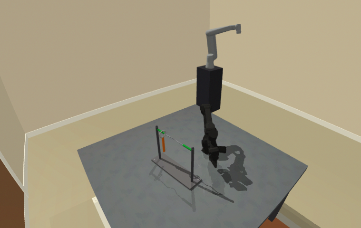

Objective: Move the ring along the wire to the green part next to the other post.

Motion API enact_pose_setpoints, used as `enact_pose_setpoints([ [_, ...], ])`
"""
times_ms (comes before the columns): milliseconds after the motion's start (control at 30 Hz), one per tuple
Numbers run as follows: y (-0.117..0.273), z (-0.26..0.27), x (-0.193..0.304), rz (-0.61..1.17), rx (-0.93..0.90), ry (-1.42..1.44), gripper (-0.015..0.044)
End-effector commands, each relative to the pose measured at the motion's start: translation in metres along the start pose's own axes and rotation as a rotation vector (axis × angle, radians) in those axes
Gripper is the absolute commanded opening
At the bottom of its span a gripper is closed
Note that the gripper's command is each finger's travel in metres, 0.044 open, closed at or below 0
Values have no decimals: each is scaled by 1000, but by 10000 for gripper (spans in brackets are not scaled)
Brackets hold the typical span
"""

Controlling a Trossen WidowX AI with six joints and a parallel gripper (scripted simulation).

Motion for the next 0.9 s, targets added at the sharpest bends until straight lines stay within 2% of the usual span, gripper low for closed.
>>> enact_pose_setpoints([
  [0,-4,1,18,33,10,-116,160],
  [433,0,5,79,132,111,-480,160],
  [867,24,22,134,207,265,-813,160],
])
Point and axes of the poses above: the point midway between the two fingers, 35 mm back from their tips, its own y axis back along the fingers, its own z axis across the jaws, x = y × z, the point moved 10 cm from there along y, back along the fingers, and after that the axes turned 5 degrees about -y, right-handed, at the moved point
